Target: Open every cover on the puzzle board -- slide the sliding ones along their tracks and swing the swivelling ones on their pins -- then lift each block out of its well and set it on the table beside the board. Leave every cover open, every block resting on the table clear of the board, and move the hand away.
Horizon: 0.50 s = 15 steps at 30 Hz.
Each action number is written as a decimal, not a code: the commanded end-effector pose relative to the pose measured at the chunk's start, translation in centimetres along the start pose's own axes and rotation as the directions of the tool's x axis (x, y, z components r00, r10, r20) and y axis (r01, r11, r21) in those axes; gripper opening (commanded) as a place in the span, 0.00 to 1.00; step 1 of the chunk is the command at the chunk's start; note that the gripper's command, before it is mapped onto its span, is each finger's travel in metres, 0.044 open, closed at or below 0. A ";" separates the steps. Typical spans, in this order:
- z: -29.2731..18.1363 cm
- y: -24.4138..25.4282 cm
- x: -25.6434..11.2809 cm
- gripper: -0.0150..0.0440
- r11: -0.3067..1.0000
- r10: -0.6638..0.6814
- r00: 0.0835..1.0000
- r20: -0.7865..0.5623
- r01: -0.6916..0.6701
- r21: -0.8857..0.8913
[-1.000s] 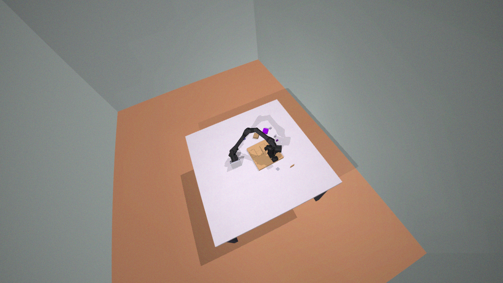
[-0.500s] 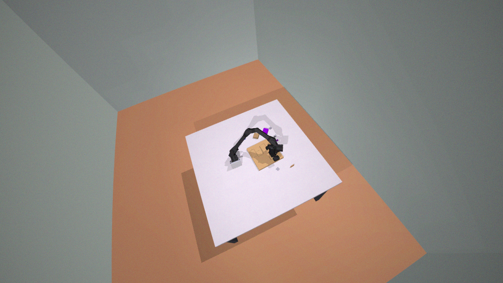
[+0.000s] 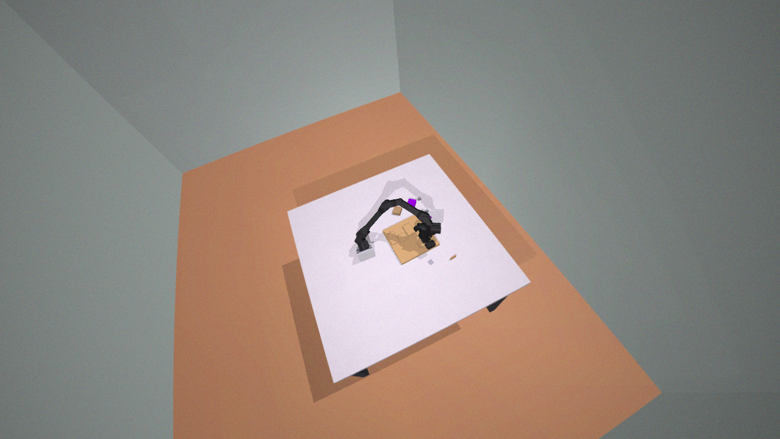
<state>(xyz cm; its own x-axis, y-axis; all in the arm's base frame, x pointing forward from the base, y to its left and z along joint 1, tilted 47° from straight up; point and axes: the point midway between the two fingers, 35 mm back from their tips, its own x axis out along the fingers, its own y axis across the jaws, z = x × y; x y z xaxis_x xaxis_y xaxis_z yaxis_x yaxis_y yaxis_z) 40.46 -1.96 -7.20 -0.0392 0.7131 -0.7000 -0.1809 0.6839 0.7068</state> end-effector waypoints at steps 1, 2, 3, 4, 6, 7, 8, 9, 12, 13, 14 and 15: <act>0.6 0.1 0.1 0.25 1.000 0.006 1.000 0.003 -0.006 0.003; 0.7 0.1 0.1 0.25 1.000 0.006 1.000 0.003 -0.006 0.003; 0.8 0.1 0.1 0.25 1.000 0.006 1.000 0.003 -0.006 0.003; 0.9 0.1 0.1 0.25 1.000 0.006 1.000 0.003 -0.006 0.003; 1.0 0.1 0.2 0.25 1.000 0.007 1.000 0.003 -0.007 0.003; 1.1 0.1 0.2 0.25 1.000 0.007 1.000 0.003 -0.007 0.003; 1.2 0.1 0.2 0.25 1.000 0.007 1.000 0.003 -0.007 0.003; 1.3 0.2 0.2 0.25 1.000 0.007 1.000 0.003 -0.007 0.003; 1.4 0.2 0.1 0.25 1.000 0.007 1.000 0.003 -0.007 0.003; 1.5 0.2 0.0 0.25 1.000 0.007 1.000 0.003 -0.007 0.003; 1.5 0.2 -0.1 0.25 1.000 0.007 1.000 0.003 -0.007 0.003; 1.5 0.1 -0.3 0.25 1.000 0.006 1.000 0.003 -0.006 0.003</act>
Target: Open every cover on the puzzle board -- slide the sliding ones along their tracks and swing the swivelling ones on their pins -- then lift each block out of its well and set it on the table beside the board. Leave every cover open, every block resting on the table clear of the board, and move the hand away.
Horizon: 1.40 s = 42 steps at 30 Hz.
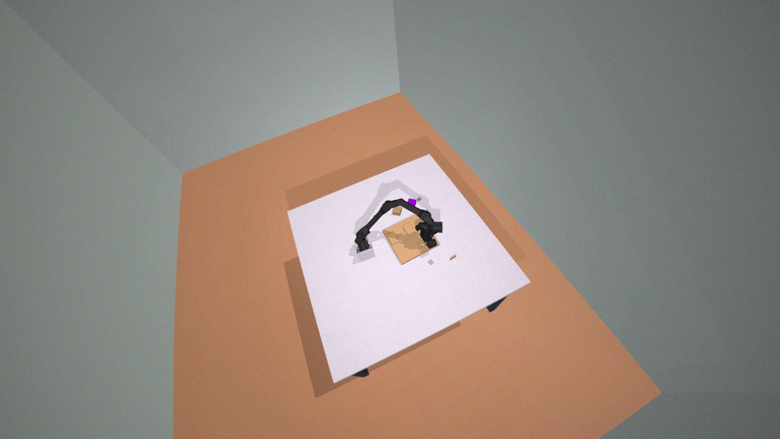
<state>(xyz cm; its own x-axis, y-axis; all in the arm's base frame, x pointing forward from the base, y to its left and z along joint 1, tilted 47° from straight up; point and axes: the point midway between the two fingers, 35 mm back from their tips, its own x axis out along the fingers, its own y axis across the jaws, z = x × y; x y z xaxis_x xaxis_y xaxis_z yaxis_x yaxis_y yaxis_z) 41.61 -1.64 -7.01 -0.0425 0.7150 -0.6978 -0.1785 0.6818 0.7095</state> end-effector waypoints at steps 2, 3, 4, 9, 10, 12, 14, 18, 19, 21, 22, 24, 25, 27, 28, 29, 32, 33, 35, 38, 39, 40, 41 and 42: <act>0.4 0.0 -0.6 0.25 1.000 0.003 1.000 0.006 -0.003 0.000; 0.4 0.0 -0.7 0.25 1.000 0.003 1.000 0.006 -0.003 0.000; 0.4 0.0 -0.8 0.25 1.000 0.003 1.000 0.006 -0.003 0.000; 0.5 0.0 -1.5 0.25 1.000 0.002 1.000 0.006 -0.002 0.000; 0.6 0.0 -1.6 0.25 1.000 0.002 1.000 0.006 -0.002 0.000; 0.6 -0.1 -1.9 0.25 1.000 0.002 1.000 0.006 -0.002 0.000; 0.6 -0.1 -2.1 0.25 1.000 0.002 1.000 0.006 -0.002 0.000; 0.7 -0.1 -2.7 0.25 1.000 0.002 1.000 0.006 -0.002 0.000; 0.7 -0.1 -2.8 0.25 1.000 0.002 1.000 0.006 -0.002 0.000; 0.7 -0.1 -3.0 0.25 1.000 0.002 1.000 0.006 -0.002 0.000; 0.7 -0.1 -3.2 0.25 1.000 0.002 1.000 0.006 -0.002 0.000; 0.8 -0.1 -3.4 0.25 1.000 0.002 1.000 0.006 -0.002 0.000; 0.8 -0.1 -3.6 0.25 1.000 0.001 1.000 0.006 -0.001 0.000; 0.8 -0.1 -3.8 0.25 1.000 0.001 1.000 0.006 -0.001 0.000; 0.8 -0.1 -4.0 0.25 1.000 0.001 1.000 0.006 -0.001 0.000; 0.8 0.0 -4.1 0.25 1.000 0.001 1.000 0.006 -0.001 0.000; 0.8 0.0 -4.5 0.25 1.000 0.001 1.000 0.006 -0.001 0.000; 0.9 0.0 -4.6 0.25 1.000 0.001 1.000 0.006 -0.001 0.000; 0.9 0.0 -4.9 0.25 1.000 0.001 1.000 0.006 -0.001 0.000; 0.7 0.5 -4.5 0.25 0.999 0.007 1.000 0.004 -0.008 0.031; 0.6 0.8 -4.6 0.25 0.998 0.007 1.000 0.004 -0.008 0.066; 0.4 1.3 -4.8 0.25 0.994 0.007 1.000 0.004 -0.008 0.108; 0.1 1.8 -4.9 0.25 0.989 0.007 1.000 0.003 -0.008 0.151; -0.1 2.2 -5.1 0.25 0.981 0.007 1.000 0.003 -0.008 0.193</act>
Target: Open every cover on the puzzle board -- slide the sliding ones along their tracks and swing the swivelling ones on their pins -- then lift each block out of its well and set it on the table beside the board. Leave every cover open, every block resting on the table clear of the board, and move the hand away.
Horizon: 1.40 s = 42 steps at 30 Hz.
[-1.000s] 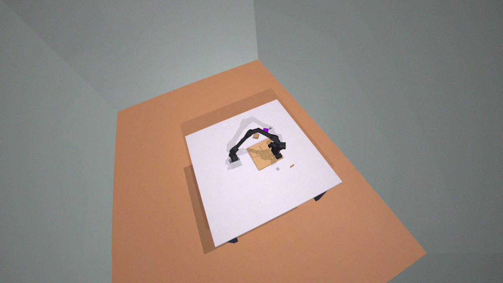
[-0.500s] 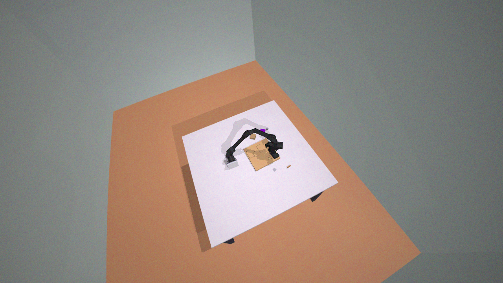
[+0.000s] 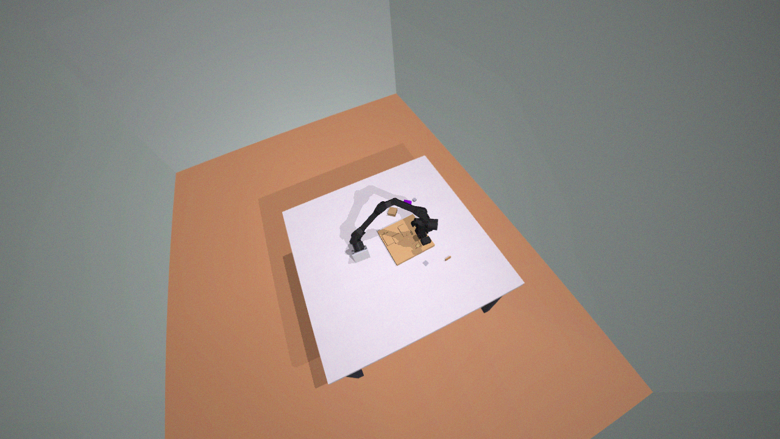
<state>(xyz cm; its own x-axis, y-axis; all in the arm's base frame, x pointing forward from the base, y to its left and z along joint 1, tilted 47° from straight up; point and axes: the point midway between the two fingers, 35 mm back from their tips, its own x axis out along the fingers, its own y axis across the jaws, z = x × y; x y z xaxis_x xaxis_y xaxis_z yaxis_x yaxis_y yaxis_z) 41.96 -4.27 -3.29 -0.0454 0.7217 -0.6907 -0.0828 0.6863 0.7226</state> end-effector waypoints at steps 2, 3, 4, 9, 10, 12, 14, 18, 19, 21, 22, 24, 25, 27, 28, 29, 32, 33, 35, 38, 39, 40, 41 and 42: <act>-1.1 2.3 -0.8 0.25 0.983 -0.002 1.000 0.004 0.002 0.182; -1.4 2.7 -0.9 0.25 0.975 -0.002 1.000 0.004 0.001 0.223; -1.7 3.1 -1.0 0.25 0.964 -0.003 1.000 0.004 0.001 0.265; -3.4 5.2 -1.5 0.25 0.887 -0.003 1.000 0.004 0.001 0.463; -3.8 5.6 -1.6 0.25 0.866 -0.003 1.000 0.004 0.000 0.500; -4.5 6.4 -1.7 0.25 0.820 -0.003 1.000 0.003 0.000 0.572; -5.3 7.2 -1.7 0.25 0.769 -0.003 1.000 0.003 0.000 0.640; -7.0 8.7 -1.8 0.25 0.649 -0.003 1.000 0.003 -0.001 0.761; -7.4 9.0 -1.8 0.25 0.616 -0.002 1.000 0.003 -0.001 0.788; -8.3 9.7 -1.8 0.25 0.547 -0.002 1.000 0.002 -0.001 0.837; -8.8 10.0 -1.7 0.25 0.510 -0.002 1.000 0.002 -0.001 0.860; -9.8 10.7 -1.7 0.25 0.435 -0.002 1.000 0.002 -0.001 0.900; -10.2 11.0 -1.6 0.25 0.397 -0.002 1.000 0.002 -0.001 0.918; -11.2 11.6 -1.5 0.25 0.317 -0.002 1.000 0.002 -0.001 0.948; -11.7 11.9 -1.4 0.25 0.276 -0.002 1.000 0.002 -0.001 0.961; -12.2 12.2 -1.3 0.25 0.235 -0.002 1.000 0.001 -0.001 0.972; -13.7 12.9 -1.0 0.25 0.117 -0.002 1.000 0.001 -0.001 0.993; -13.9 13.0 -1.0 0.25 0.096 -0.002 1.000 0.001 -0.001 0.995; -14.0 13.1 -1.0 0.25 0.089 -0.002 1.000 0.001 -0.001 0.996; -14.0 13.1 -1.0 0.25 0.089 -0.002 1.000 0.001 -0.001 0.996; -14.0 13.1 -1.0 0.25 0.089 -0.002 1.000 0.001 -0.001 0.996; -14.0 13.1 -1.0 0.25 0.089 -0.002 1.000 0.001 -0.001 0.996; -14.0 13.1 -1.0 0.25 0.089 -0.002 1.000 0.001 -0.001 0.996; -14.0 13.1 -1.0 0.25 0.089 -0.002 1.000 0.001 -0.001 0.996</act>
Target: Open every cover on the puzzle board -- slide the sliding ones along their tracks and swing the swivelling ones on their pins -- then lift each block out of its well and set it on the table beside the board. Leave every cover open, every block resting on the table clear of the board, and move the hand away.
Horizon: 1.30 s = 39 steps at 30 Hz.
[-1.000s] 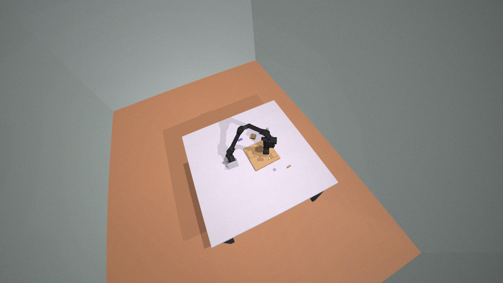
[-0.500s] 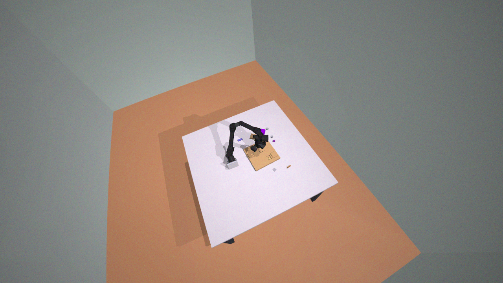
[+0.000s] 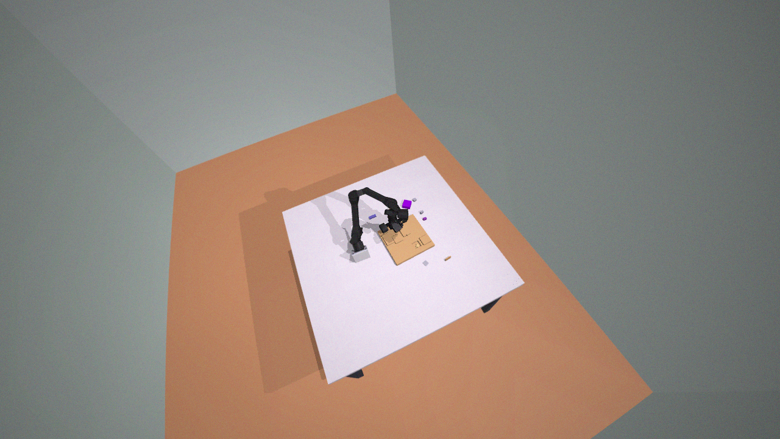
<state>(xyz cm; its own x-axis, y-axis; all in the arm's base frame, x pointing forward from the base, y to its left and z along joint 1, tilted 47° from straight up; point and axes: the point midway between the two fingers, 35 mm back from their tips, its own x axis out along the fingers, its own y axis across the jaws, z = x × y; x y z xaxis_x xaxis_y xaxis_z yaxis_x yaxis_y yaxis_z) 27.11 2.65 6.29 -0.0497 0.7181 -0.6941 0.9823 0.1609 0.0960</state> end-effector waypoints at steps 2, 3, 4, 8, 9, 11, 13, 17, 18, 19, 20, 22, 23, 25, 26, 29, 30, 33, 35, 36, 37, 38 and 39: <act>-0.2 -0.1 0.0 0.25 1.000 0.006 1.000 -0.002 -0.006 0.009; -0.2 -0.1 0.0 0.25 1.000 0.006 1.000 -0.002 -0.006 0.009; -0.2 -0.1 0.0 0.25 1.000 0.006 1.000 -0.002 -0.006 0.009; -0.2 -0.1 0.0 0.25 1.000 0.006 1.000 -0.002 -0.006 0.009; -0.2 -0.1 0.0 0.25 1.000 0.006 1.000 -0.002 -0.006 0.009; -0.2 -0.1 0.0 0.25 1.000 0.006 1.000 -0.002 -0.006 0.009; -0.2 -0.1 0.0 0.25 1.000 0.006 1.000 -0.002 -0.006 0.009; -0.2 -0.1 0.0 0.25 1.000 0.006 1.000 -0.002 -0.006 0.009; -0.2 -0.1 0.0 0.25 1.000 0.006 1.000 -0.002 -0.006 0.009; -0.2 -0.1 0.0 0.25 1.000 0.006 1.000 -0.002 -0.006 0.009; -0.2 -0.1 0.0 0.25 1.000 0.006 1.000 -0.002 -0.006 0.009; -0.2 -0.1 0.0 0.25 1.000 0.006 1.000 -0.002 -0.006 0.009; -0.2 -0.1 0.1 0.25 1.000 0.006 1.000 -0.002 -0.006 0.009; -0.2 -0.1 0.2 0.25 1.000 0.006 1.000 -0.002 -0.006 0.010; -0.2 -0.1 0.3 0.25 1.000 0.006 1.000 -0.002 -0.006 0.010; -0.2 0.0 0.6 0.25 1.000 0.006 1.000 -0.001 -0.006 0.010; -0.2 0.0 0.7 0.25 1.000 0.006 1.000 -0.001 -0.006 0.010; -0.2 0.0 1.0 0.25 1.000 0.006 1.000 -0.001 -0.006 0.010; -0.2 0.0 1.2 0.25 1.000 0.006 1.000 -0.001 -0.006 0.010; -0.2 0.0 1.3 0.25 1.000 0.006 1.000 0.000 -0.006 0.010; -0.2 0.0 1.4 0.25 1.000 0.006 1.000 0.000 -0.006 0.010; -0.2 0.1 1.5 0.25 1.000 0.006 1.000 0.000 -0.006 0.010; -0.2 0.1 1.6 0.25 1.000 0.006 1.000 0.000 -0.006 0.010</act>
<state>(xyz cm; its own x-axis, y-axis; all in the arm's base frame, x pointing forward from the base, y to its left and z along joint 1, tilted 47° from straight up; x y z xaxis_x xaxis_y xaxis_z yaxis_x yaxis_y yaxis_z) 27.13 3.57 5.58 -0.0423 0.7154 -0.6974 0.9832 0.1538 0.0981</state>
